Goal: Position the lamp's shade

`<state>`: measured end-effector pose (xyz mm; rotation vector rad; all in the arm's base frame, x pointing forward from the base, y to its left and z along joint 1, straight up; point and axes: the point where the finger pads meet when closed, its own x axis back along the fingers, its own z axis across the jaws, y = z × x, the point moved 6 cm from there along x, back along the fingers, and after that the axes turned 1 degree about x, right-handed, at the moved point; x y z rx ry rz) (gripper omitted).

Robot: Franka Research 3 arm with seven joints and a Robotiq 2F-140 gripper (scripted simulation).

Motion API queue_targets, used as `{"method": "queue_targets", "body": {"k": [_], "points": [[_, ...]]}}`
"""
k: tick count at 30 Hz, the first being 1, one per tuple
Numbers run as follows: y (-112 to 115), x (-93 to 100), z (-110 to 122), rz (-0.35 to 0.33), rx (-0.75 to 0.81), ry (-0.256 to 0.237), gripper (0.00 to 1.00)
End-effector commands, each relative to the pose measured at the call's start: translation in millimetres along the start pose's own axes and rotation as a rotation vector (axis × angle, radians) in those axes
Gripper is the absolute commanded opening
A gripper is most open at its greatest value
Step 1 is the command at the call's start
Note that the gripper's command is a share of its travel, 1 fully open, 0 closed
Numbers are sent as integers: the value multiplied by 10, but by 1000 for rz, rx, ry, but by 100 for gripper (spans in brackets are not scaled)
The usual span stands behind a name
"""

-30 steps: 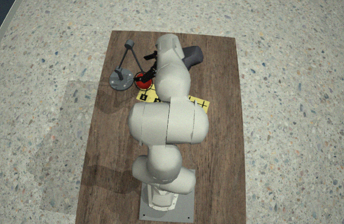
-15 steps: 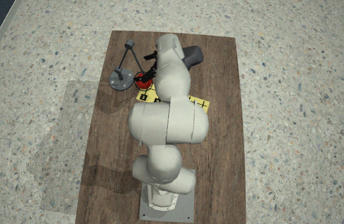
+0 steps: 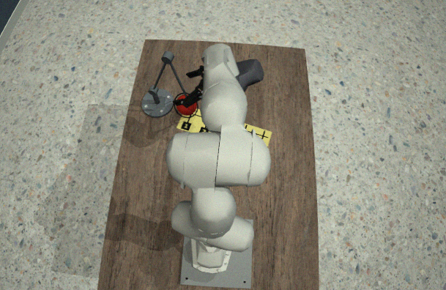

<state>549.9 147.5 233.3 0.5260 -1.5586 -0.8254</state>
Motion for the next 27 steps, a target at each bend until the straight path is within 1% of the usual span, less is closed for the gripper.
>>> {"method": "queue_targets", "body": {"k": [1,5,20,22,27], "points": [[1,1,0,0,0,0,100],[1,1,0,0,0,0,100],[4,651,1,0,0,0,100],[4,651,1,0,0,0,100],[0,858,-13,1,4,-8,100]]}}
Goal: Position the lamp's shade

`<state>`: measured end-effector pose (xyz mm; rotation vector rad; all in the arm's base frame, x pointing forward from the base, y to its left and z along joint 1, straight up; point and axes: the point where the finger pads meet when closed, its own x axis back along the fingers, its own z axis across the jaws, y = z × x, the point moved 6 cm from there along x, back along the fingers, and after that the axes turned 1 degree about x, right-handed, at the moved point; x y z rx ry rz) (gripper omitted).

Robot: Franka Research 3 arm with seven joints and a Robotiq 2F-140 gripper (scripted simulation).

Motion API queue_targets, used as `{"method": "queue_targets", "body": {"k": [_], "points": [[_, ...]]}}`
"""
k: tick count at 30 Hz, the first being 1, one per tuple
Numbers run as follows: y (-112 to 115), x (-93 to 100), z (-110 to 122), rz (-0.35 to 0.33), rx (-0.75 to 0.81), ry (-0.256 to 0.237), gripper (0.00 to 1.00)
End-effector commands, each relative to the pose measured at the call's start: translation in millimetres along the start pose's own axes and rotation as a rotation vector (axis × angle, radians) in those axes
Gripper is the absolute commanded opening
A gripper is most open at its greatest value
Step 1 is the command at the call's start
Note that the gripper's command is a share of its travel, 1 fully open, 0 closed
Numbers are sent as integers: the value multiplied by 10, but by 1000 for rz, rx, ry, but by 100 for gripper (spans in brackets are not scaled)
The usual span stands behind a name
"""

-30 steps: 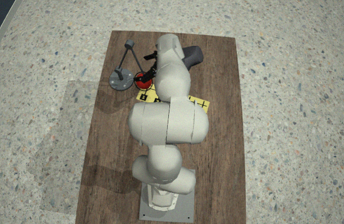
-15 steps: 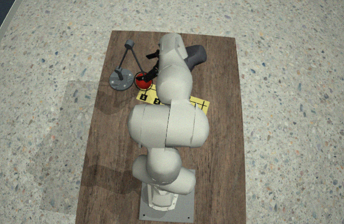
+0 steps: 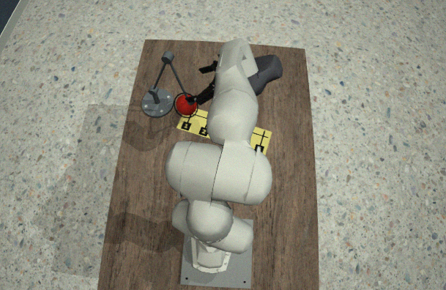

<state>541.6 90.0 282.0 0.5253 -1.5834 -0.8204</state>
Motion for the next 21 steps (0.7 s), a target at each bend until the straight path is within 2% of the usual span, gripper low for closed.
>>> {"method": "queue_targets", "body": {"k": [1,10,21], "points": [[10,143,24,-2,-8,10,100],[1,516,-8,0,-1,-4,100],[-5,499,-36,2,3,-15,100]]}}
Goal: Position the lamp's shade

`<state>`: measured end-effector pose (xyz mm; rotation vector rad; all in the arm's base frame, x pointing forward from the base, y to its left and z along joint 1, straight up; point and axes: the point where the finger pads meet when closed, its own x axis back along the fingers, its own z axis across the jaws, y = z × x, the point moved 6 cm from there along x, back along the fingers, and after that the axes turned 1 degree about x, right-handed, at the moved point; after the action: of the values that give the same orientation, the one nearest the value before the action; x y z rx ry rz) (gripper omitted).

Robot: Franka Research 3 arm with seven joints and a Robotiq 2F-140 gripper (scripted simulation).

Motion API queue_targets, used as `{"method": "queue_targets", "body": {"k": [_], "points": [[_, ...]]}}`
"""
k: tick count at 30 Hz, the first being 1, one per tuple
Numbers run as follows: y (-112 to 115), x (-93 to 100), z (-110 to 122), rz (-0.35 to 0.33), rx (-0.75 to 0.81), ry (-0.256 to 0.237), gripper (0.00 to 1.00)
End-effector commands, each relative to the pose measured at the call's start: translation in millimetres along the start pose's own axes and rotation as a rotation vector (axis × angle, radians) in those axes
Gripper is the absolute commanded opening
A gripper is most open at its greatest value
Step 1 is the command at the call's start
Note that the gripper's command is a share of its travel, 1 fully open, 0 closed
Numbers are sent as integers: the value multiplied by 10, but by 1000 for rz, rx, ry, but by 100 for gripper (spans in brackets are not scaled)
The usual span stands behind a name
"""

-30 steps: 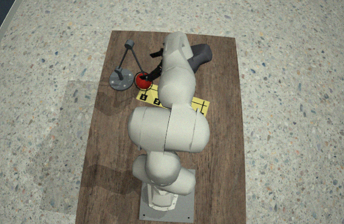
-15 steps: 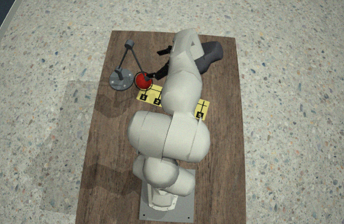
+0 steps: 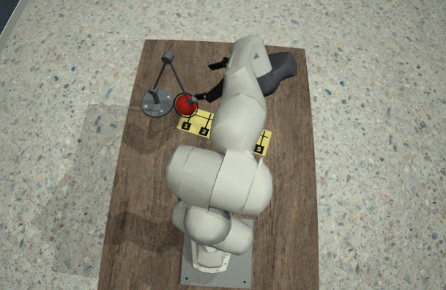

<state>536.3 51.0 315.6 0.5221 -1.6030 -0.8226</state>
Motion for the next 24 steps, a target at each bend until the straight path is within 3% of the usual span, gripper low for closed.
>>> {"method": "queue_targets", "body": {"k": [1,24], "points": [[-1,-18,4,1,-2,2,100],[-5,-9,-6,2,0,-2,100]]}}
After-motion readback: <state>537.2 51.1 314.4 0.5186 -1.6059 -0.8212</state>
